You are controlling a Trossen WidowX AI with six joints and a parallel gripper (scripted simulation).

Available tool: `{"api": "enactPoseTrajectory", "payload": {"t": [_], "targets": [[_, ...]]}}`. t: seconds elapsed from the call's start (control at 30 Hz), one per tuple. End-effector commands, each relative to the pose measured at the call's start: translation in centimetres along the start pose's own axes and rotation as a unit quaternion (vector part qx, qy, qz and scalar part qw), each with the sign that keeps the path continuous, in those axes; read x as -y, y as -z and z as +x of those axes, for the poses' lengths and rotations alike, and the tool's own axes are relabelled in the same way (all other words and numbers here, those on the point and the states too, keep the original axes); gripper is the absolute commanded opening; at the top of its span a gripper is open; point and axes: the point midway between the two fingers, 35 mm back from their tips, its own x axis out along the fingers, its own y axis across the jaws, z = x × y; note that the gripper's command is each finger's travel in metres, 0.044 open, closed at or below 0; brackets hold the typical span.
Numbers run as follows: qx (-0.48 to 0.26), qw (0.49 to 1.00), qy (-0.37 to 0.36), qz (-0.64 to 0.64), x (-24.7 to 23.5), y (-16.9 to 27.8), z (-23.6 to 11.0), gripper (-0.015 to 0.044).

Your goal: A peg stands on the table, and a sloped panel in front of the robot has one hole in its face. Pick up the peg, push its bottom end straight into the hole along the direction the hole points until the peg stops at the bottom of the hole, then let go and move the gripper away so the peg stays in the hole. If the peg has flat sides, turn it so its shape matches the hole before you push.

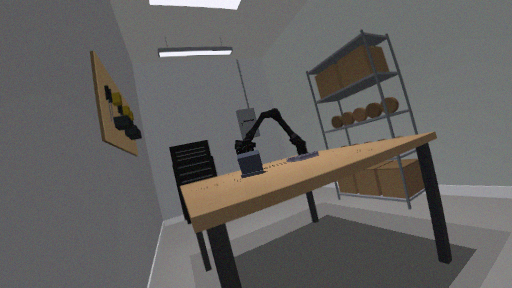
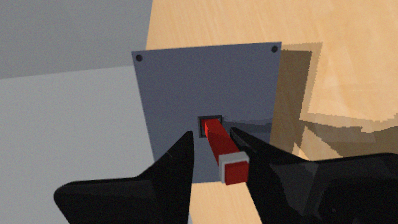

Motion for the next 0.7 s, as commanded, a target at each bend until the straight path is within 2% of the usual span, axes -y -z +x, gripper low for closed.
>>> {"api": "enactPoseTrajectory", "payload": {"t": [0.0, 0.27, 0.67], "targets": [[0.000, 1.000, 0.000, 0.000, 0.0, 0.0, 0.0, 0.0236], [0.000, 1.000, 0.001, 0.000, 0.1, -0.1, -0.4, 0.0440], [-0.001, 1.000, 0.006, 0.002, 0.3, -0.3, -2.2, 0.0440]]}}
